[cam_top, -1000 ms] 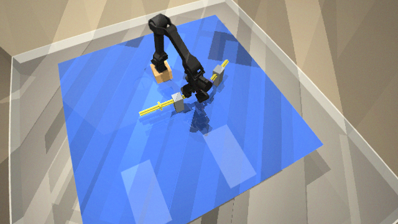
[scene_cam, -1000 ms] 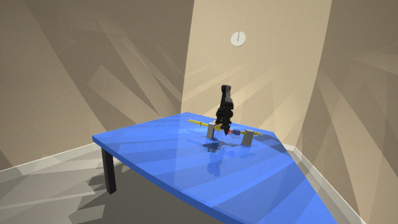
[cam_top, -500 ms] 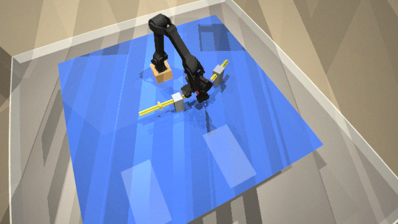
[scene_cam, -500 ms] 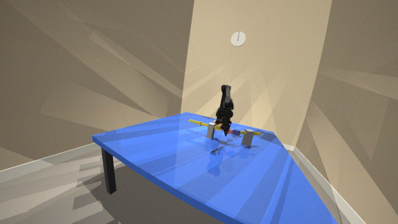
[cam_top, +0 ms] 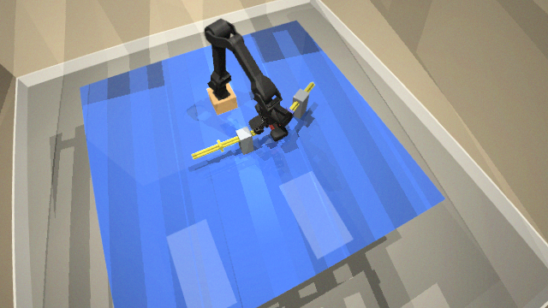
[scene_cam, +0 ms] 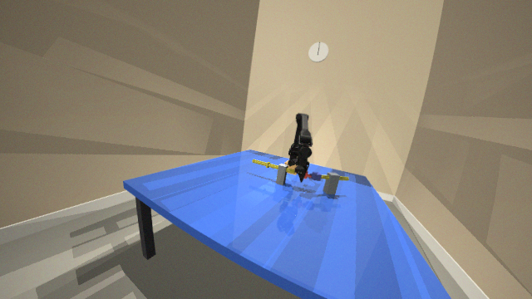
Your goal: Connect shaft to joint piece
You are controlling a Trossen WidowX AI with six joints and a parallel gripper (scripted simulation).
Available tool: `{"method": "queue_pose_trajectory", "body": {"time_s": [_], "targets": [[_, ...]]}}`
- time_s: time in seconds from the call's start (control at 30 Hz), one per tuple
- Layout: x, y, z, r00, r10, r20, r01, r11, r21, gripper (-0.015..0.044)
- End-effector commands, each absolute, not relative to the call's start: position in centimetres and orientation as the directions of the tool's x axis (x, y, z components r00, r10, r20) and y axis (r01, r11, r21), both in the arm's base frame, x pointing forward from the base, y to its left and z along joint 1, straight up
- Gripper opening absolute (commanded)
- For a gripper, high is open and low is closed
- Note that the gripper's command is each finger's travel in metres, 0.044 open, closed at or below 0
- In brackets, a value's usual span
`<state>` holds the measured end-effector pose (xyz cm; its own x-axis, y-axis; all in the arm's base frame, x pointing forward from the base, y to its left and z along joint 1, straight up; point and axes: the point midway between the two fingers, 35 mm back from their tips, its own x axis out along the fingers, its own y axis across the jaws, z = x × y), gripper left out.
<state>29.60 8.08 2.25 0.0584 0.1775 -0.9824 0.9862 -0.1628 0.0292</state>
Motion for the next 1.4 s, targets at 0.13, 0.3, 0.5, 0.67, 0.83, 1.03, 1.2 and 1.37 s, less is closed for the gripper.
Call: {"method": "queue_pose_trajectory", "body": {"time_s": [0.13, 0.3, 0.5, 0.67, 0.83, 1.03, 1.2, 1.37], "targets": [[29.6, 8.3, 3.2, 0.013, 0.011, -1.000, 0.985, -0.172, 0.011, 0.0440], [29.6, 8.4, 4.5, -0.006, -0.153, -0.988, 0.985, -0.169, 0.020, 0.0440], [29.6, 8.5, 5.0, -0.006, -0.199, -0.980, 0.986, -0.166, 0.028, 0.0440], [29.7, 8.5, 5.5, -0.006, -0.193, -0.981, 0.993, -0.117, 0.017, 0.0440], [29.9, 8.5, 6.9, -0.004, -0.171, -0.985, 0.999, 0.049, -0.012, 0.0440], [30.1, 8.5, 8.7, 0.000, -0.144, -0.990, 0.968, 0.248, -0.037, 0.0440], [30.2, 8.5, 10.2, 0.003, -0.122, -0.993, 0.912, 0.408, -0.048, 0.0440], [30.1, 8.5, 11.7, 0.006, -0.099, -0.995, 0.829, 0.557, -0.051, 0.0440]]}}
